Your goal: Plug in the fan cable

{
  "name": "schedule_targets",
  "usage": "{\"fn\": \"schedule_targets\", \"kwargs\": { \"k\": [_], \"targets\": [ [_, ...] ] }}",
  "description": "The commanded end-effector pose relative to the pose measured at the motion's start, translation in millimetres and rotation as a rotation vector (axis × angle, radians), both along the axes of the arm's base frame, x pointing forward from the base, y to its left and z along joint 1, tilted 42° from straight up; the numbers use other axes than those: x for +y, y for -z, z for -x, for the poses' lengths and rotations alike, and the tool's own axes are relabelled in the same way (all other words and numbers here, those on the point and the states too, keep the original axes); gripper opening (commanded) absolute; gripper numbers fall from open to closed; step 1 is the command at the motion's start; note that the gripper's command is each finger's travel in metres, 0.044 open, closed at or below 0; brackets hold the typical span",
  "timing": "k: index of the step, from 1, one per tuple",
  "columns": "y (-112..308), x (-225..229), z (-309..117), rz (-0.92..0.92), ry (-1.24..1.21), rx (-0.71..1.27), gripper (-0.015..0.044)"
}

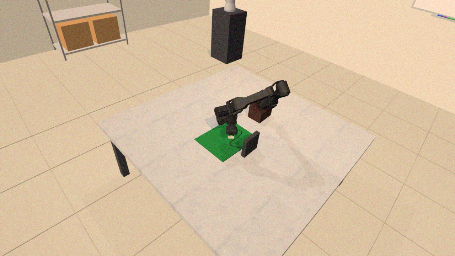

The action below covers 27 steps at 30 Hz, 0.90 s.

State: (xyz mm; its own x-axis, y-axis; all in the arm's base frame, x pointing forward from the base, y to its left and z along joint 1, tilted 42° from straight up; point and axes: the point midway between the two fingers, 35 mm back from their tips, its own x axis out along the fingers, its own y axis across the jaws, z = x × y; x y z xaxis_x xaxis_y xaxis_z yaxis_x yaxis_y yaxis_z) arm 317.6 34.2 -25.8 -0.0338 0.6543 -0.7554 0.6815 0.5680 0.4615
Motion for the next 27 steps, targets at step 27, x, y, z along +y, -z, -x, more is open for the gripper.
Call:
{"fn": "schedule_targets", "kwargs": {
  "k": [27],
  "targets": [
    [5.0,4.8,0.1,-0.006,0.003,0.003,0.0]
  ]
}}
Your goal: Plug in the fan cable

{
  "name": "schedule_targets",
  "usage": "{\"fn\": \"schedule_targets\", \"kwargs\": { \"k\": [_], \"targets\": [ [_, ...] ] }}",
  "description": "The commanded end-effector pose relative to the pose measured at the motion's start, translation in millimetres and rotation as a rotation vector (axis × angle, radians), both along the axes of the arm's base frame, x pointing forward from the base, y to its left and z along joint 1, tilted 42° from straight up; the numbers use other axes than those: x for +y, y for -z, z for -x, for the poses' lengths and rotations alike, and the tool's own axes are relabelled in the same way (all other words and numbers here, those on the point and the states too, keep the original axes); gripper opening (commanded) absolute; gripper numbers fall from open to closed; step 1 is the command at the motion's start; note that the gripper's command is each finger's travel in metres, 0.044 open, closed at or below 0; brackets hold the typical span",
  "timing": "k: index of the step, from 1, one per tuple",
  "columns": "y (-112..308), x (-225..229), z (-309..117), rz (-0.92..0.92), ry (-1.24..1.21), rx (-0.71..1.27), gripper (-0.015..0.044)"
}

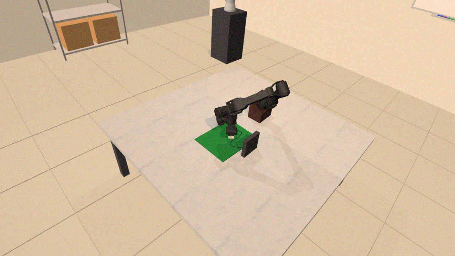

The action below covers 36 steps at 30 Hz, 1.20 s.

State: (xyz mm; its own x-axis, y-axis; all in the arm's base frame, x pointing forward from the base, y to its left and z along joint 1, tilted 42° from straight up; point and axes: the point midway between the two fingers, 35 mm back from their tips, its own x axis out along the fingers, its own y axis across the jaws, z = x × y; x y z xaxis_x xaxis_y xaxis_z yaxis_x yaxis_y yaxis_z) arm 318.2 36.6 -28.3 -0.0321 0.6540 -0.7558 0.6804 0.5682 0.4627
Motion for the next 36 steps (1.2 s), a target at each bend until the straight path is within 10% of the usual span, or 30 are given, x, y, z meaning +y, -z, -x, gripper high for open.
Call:
{"fn": "schedule_targets", "kwargs": {
  "k": [1,24,36],
  "targets": [
    [2.9,2.8,0.7,-0.007,0.003,0.005,0.0],
    [11.4,10.4,1.1,-0.007,0.003,0.005,0.0],
    [9.2,7.3,1.0,0.0,0.001,0.001,0.026]
  ]
}}
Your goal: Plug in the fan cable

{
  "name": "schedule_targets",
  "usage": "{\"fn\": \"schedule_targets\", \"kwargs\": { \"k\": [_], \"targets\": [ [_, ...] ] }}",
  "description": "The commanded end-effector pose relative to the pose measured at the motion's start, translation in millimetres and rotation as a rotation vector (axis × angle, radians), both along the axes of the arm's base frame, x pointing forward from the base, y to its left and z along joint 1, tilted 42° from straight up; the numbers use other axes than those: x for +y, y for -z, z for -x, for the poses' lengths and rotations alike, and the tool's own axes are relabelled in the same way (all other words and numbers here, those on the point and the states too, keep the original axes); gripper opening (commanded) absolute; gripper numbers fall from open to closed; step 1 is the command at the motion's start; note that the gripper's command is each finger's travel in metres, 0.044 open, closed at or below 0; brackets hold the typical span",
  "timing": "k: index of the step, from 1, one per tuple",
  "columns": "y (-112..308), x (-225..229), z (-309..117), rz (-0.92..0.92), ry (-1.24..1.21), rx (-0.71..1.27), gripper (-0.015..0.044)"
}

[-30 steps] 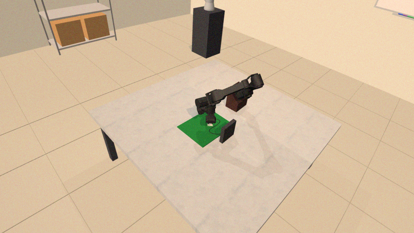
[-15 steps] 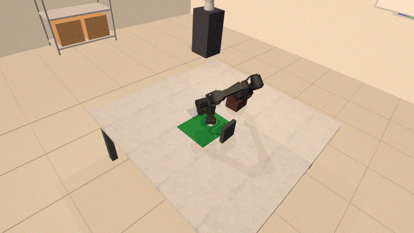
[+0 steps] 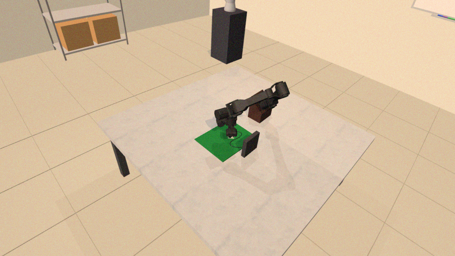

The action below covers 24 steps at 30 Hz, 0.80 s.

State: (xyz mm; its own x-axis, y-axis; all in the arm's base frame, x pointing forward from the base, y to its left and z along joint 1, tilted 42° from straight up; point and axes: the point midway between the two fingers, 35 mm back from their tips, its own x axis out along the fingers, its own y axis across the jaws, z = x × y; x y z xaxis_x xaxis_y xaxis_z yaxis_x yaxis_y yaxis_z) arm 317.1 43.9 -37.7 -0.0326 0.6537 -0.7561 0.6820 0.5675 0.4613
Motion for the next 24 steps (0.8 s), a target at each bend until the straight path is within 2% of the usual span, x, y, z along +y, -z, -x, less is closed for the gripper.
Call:
{"fn": "schedule_targets", "kwargs": {
  "k": [1,5,13,24],
  "targets": [
    [-2,-2,-1,0.0,0.0,0.0,0.026],
    [-39,-35,-2,-0.004,0.002,0.003,0.026],
    [-41,-37,-2,-0.005,0.002,0.003,0.026],
    [0,-86,-74,-0.001,0.002,-0.002,0.026]
  ]
}}
